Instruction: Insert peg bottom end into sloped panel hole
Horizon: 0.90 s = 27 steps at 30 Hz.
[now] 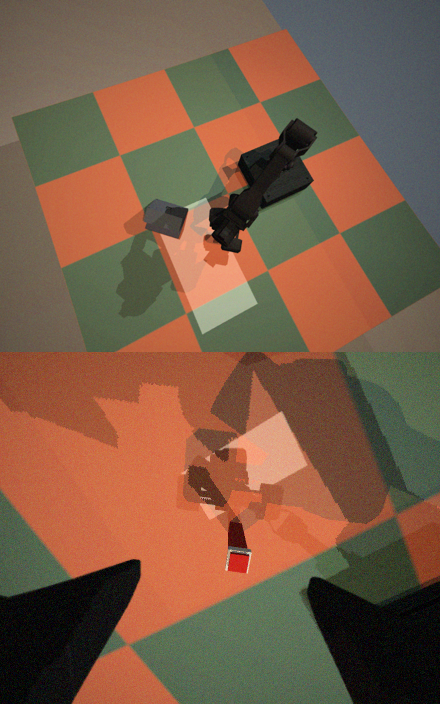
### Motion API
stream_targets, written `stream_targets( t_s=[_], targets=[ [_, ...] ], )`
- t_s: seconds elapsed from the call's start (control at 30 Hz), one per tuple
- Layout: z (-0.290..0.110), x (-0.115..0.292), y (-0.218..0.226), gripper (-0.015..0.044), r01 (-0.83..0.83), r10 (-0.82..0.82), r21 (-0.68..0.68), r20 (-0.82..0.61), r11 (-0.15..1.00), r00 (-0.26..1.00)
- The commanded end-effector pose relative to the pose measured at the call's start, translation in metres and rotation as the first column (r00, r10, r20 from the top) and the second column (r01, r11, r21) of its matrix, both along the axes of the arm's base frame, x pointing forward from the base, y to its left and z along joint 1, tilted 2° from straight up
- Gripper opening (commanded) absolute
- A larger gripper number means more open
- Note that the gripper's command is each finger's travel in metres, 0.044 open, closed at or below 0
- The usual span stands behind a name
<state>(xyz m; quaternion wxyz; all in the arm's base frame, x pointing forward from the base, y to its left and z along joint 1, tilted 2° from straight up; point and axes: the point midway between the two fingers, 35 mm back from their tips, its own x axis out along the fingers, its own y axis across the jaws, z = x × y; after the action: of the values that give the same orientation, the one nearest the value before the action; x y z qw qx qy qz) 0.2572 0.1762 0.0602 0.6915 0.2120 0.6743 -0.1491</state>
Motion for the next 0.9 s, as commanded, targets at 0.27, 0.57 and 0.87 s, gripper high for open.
stream_targets(
  t_s=[0.27,0.57,0.87],
  targets=[
    [-0.009,-0.007,-0.003,0.0440,0.025,-0.026,-0.025,-0.024,0.999,0.999],
    [-0.024,-0.005,-0.002,0.0440,0.025,-0.026,-0.025,-0.024,0.999,0.999],
    [-0.039,-0.005,-0.001,0.0440,0.025,-0.026,-0.026,-0.024,0.999,0.999]
  ],
)
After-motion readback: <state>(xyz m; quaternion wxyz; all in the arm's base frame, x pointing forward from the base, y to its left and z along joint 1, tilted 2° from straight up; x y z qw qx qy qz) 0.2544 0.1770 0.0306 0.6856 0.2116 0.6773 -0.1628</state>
